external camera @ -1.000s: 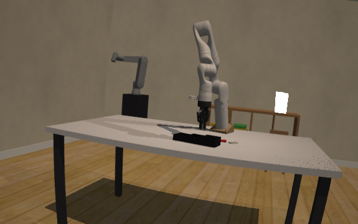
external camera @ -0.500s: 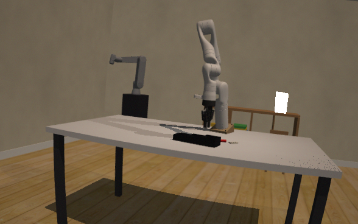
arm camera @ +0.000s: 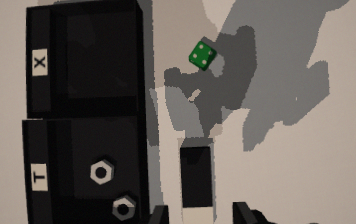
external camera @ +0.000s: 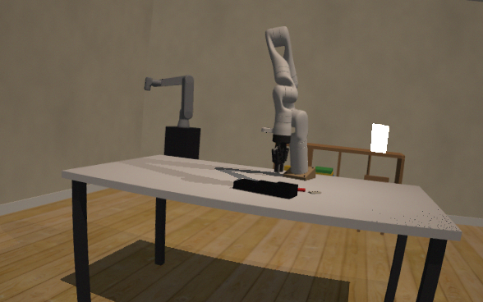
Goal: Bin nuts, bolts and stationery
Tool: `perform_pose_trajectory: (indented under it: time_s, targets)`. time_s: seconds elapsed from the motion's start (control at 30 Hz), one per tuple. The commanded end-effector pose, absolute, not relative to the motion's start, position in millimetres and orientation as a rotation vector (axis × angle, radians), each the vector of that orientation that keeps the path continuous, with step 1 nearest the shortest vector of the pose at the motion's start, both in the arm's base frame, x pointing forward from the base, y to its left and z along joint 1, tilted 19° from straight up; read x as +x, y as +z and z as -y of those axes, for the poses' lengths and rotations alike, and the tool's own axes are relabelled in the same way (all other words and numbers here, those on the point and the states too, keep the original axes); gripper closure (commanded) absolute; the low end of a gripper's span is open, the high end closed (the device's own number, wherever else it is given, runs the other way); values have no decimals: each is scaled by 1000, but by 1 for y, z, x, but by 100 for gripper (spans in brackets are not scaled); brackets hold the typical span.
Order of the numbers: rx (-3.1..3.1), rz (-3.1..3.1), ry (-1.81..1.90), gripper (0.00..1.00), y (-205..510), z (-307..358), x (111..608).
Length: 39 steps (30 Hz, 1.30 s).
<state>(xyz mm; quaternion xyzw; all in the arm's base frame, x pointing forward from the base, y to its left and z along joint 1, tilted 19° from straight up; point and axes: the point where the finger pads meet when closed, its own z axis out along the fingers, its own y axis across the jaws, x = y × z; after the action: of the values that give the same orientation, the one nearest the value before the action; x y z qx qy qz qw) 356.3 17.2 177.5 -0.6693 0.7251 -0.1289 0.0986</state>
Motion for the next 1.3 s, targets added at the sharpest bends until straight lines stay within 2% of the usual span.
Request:
perform_pose_trajectory:
  time_s: [0.0,0.8,1.27]
  targets:
    - [-1980,-2144,-383,62,178,-17,358]
    - [-1973,-2143,-384,62,175,-17,363]
    - [-1979,-2144,-377,62,118,-18,372]
